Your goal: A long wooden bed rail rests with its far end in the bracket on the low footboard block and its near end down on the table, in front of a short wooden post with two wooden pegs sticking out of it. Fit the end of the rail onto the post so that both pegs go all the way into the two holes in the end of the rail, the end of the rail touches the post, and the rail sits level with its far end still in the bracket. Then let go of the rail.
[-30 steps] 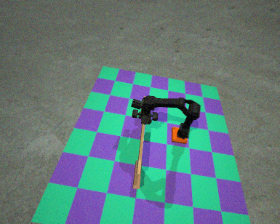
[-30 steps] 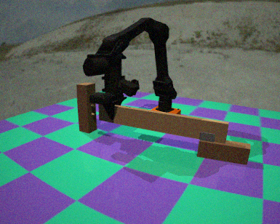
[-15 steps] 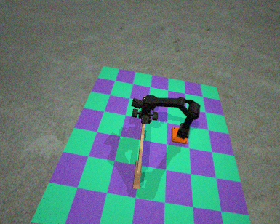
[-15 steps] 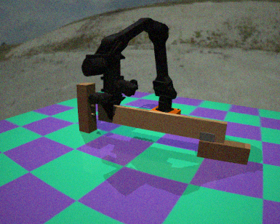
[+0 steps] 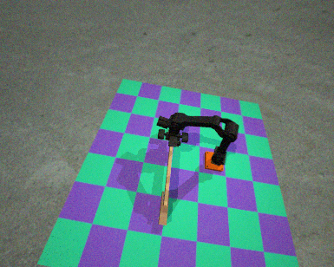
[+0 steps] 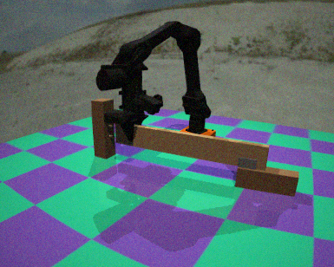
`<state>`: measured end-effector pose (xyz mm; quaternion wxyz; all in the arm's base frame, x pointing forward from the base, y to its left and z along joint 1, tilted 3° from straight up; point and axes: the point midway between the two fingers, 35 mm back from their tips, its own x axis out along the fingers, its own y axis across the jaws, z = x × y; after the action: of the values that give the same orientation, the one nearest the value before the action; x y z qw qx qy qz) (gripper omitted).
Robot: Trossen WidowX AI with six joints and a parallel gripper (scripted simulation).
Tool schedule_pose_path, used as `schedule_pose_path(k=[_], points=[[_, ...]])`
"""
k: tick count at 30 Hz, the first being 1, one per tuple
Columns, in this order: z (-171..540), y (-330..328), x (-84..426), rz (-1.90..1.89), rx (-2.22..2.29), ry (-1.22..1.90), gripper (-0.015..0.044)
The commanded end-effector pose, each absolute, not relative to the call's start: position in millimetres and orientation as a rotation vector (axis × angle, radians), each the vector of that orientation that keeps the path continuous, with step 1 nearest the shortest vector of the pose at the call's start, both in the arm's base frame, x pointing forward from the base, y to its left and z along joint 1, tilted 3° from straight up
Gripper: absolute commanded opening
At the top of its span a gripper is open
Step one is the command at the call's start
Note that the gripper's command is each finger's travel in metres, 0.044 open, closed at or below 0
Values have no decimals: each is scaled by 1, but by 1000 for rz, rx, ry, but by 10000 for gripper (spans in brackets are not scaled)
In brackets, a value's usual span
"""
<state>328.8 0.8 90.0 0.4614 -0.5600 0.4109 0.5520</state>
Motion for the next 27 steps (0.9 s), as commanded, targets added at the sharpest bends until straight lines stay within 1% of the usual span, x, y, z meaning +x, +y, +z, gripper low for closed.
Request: schedule_pose_path(k=[1, 27], points=[[92, -2, 331, 1353, -1382, 1008, 0], [91, -10, 332, 1353, -1383, 1009, 0]])
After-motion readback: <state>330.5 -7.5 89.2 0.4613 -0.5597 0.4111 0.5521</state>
